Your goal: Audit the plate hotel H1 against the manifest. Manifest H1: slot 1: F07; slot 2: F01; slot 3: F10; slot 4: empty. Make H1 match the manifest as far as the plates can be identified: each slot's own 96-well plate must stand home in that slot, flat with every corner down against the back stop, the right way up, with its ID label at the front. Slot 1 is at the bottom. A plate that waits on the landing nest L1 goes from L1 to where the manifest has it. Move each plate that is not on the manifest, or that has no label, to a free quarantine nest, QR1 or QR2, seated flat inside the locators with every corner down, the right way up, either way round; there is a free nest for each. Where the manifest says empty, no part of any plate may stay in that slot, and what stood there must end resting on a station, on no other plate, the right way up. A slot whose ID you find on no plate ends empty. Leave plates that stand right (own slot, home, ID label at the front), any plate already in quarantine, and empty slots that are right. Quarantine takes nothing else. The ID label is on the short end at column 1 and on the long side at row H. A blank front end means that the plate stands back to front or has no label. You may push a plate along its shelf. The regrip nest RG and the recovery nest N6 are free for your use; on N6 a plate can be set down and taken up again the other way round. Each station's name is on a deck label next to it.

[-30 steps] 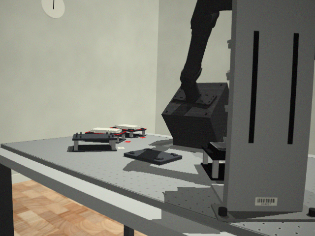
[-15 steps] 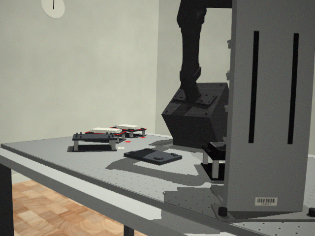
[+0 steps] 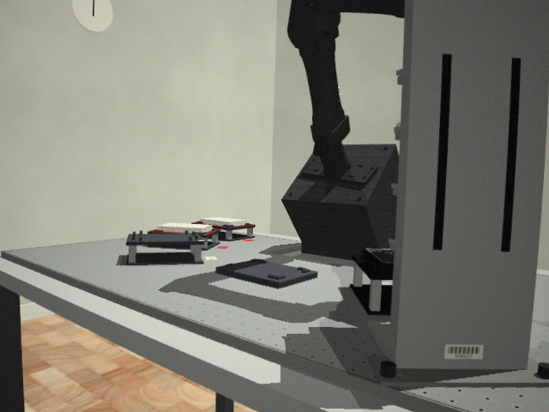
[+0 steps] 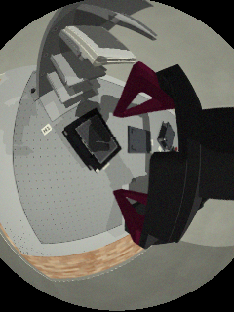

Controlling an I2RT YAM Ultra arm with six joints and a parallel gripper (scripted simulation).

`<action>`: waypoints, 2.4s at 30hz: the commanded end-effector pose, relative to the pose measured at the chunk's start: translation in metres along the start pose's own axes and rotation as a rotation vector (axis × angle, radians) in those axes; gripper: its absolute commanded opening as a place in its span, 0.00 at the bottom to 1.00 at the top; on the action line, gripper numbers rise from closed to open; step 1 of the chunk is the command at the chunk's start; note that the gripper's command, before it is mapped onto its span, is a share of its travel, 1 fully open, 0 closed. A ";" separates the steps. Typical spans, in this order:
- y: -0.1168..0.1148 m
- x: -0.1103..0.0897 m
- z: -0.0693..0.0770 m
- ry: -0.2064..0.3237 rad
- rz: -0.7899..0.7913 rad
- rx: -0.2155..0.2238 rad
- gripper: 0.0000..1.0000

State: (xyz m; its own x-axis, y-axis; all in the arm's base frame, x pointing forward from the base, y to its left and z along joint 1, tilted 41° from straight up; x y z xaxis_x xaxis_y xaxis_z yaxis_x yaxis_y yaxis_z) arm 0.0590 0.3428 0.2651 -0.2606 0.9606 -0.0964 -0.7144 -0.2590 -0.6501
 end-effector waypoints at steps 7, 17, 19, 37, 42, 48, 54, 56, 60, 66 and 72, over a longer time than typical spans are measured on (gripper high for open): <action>-0.011 -0.020 0.005 -0.020 -0.212 -0.002 1.00; -0.023 -0.044 0.004 -0.020 -0.399 0.000 1.00; -0.026 -0.050 0.004 -0.020 -0.446 0.000 1.00; -0.033 -0.062 0.004 -0.020 -0.819 0.004 1.00; -0.033 -0.062 0.001 -0.020 -0.897 0.004 1.00; -0.033 -0.061 -0.019 -0.020 -0.897 0.004 1.00; -0.033 -0.061 -0.033 -0.020 -0.897 0.004 1.00; -0.033 -0.061 -0.039 -0.020 -0.897 0.003 1.00; -0.033 -0.061 -0.052 -0.020 -0.897 0.003 1.00; -0.033 -0.060 -0.072 -0.020 -0.897 0.003 1.00; -0.033 -0.060 -0.086 -0.020 -0.897 0.003 1.00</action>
State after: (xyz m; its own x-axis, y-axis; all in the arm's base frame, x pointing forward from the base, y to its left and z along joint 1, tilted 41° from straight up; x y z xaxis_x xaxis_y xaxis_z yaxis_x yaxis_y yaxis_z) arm 0.1512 0.2977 0.2275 0.4036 0.8038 0.4371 -0.6519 0.5879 -0.4791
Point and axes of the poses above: the point where the finger pads meet when closed, its own z axis back along the fingers, its own y axis across the jaws, x = y × z, the point moved 9 cm from there along z, back along the fingers, and after that the axes turned 11 degrees about z, right-handed, at the moved point
